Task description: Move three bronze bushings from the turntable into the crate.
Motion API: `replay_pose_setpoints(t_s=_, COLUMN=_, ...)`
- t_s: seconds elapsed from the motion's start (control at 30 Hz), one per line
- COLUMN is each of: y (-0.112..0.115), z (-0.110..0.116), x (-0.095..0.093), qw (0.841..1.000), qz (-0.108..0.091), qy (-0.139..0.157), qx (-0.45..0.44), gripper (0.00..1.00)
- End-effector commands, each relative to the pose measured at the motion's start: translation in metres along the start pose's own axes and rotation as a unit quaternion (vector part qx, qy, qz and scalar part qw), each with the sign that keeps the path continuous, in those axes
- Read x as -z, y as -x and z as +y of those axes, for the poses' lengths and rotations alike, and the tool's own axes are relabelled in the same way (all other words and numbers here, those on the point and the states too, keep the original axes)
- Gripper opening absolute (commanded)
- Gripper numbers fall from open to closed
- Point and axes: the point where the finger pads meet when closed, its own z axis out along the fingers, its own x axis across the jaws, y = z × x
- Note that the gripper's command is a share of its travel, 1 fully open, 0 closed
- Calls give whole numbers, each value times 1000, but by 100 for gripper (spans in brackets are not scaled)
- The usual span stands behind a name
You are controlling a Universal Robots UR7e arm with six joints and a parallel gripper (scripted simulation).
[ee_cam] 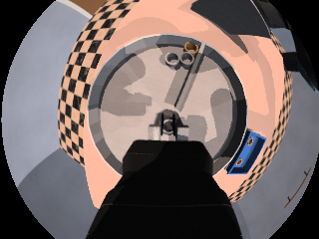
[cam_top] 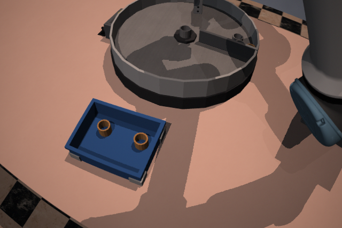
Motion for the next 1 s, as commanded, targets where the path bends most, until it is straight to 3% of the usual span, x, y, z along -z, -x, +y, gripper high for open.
replay_pose_setpoints(t_s=0.0, y=-3, z=-15, x=-1, qw=1000, qz=-2, qy=1, qx=-5, gripper=40)
replay_pose_setpoints(t_s=0.3, y=-3, z=-15, x=-1, qw=1000, qz=-2, qy=1, qx=-5, gripper=40)
replay_pose_setpoints(t_s=0.47, y=-16, z=-61, x=-7, qw=1000, qz=-1, qy=1, qx=-21, gripper=40)
replay_pose_setpoints(t_s=0.87, y=-16, z=-61, x=-7, qw=1000, qz=-1, qy=1, qx=-21, gripper=40)
replay_pose_setpoints(t_s=0.97, y=-23, z=-88, x=-11, qw=1000, qz=-1, qy=1, qx=-31, gripper=40)
